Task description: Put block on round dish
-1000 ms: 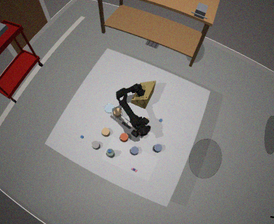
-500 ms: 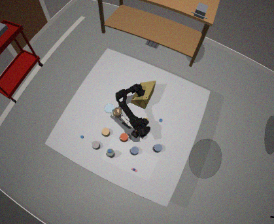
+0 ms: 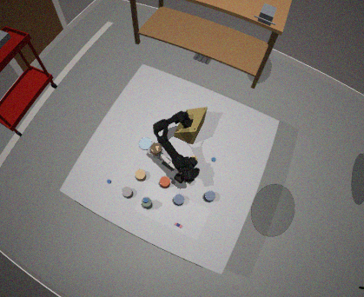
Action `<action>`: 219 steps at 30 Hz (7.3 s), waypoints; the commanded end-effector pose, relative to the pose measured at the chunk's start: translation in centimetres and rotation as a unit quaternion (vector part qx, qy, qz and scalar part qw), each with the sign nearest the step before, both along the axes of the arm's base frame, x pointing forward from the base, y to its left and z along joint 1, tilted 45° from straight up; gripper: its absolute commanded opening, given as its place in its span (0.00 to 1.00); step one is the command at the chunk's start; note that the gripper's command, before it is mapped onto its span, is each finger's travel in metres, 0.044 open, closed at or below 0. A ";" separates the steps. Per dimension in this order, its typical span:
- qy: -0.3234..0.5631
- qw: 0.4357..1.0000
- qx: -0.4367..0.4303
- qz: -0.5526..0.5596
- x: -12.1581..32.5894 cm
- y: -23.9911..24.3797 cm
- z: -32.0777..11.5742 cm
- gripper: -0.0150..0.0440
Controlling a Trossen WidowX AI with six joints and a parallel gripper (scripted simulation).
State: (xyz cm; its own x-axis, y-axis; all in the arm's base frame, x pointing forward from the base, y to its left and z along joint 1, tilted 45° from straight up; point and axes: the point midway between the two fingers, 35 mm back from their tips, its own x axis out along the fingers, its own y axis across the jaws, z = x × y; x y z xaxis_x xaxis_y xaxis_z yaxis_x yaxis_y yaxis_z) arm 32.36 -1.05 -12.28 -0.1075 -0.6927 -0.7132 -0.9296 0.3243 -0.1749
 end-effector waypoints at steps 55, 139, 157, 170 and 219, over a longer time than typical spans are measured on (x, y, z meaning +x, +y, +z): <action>0.000 1.000 0.003 0.002 1.4 4.4 4.1 0.25; 0.004 1.000 -0.001 0.001 1.4 8.6 8.9 0.25; 0.004 1.000 -0.001 0.001 1.4 8.6 8.9 0.25; 0.005 1.000 0.011 0.003 -0.7 10.6 3.9 0.25; 0.001 1.000 0.005 0.000 -7.7 8.6 -9.8 0.52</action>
